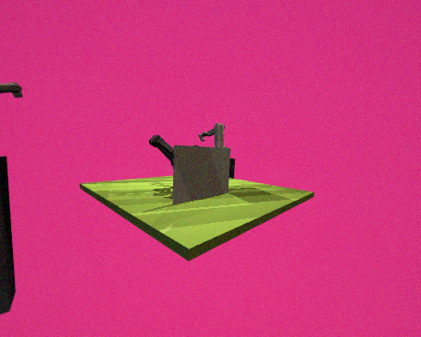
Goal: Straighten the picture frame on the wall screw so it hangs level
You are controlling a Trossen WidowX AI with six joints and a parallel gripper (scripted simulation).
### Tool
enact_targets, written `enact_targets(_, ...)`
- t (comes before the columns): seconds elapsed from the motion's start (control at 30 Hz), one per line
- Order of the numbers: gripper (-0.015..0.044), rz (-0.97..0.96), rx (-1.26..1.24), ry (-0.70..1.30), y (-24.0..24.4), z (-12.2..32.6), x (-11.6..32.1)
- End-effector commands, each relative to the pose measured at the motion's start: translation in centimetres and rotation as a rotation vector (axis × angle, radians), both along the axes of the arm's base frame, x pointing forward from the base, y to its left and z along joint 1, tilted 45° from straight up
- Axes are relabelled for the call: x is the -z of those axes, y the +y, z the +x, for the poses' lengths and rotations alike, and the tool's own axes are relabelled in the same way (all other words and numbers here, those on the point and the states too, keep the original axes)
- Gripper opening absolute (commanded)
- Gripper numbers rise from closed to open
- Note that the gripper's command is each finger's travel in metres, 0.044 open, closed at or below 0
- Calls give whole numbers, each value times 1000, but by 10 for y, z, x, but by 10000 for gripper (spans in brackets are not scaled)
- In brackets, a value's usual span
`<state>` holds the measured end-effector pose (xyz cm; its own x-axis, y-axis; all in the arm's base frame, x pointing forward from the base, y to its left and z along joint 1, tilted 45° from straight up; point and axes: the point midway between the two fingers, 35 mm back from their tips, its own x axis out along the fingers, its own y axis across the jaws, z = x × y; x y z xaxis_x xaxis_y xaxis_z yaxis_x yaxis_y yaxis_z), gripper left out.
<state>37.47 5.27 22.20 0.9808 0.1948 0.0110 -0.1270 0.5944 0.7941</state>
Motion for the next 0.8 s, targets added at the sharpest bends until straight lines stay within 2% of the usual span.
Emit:
enact_targets(0.0,0,0,1,0,0,0,0)
enact_targets(0.43,0,-5,0,0,0,0,1)
enact_targets(0.77,0,-82,2,-16,0,0,1)
